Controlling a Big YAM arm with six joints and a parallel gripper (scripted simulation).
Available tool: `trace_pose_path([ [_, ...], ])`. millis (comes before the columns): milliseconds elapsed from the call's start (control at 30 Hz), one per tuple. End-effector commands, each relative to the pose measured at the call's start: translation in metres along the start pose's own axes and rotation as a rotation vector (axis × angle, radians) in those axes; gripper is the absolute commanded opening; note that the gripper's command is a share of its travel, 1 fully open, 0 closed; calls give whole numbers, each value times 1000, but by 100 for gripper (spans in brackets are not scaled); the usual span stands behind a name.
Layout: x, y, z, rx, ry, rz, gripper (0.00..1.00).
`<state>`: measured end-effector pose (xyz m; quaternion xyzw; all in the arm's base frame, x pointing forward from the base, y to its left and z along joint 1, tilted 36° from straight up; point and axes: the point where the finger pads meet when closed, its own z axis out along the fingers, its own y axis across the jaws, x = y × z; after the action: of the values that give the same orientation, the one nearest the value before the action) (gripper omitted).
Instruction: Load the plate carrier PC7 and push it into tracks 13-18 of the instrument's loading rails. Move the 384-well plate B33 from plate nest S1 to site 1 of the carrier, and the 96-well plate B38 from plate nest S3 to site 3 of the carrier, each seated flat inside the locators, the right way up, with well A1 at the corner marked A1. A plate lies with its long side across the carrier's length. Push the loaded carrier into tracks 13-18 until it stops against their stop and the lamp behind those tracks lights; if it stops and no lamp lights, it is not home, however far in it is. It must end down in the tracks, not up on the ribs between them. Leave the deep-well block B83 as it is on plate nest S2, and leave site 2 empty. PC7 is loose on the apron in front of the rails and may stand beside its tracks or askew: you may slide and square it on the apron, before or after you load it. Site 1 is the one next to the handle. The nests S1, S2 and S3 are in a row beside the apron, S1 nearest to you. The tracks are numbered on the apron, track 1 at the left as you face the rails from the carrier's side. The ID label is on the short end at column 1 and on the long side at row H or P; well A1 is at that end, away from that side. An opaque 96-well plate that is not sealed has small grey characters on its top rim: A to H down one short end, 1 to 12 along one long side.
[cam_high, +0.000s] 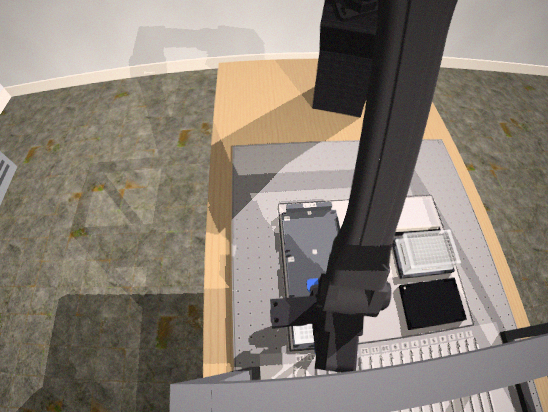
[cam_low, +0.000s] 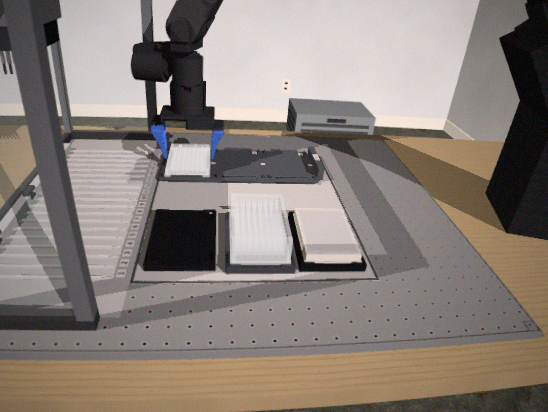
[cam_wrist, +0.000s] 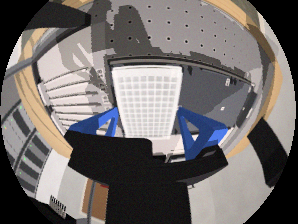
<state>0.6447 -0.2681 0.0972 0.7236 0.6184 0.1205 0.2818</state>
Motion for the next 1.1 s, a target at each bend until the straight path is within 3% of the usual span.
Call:
trace_pose_path([
  [0, -17, 17, 4, -36, -18, 9, 96],
  [1000, -17, 17, 4, -36, -18, 9, 96],
  [1067, -17, 15, -10, -25, -15, 10, 96],
])
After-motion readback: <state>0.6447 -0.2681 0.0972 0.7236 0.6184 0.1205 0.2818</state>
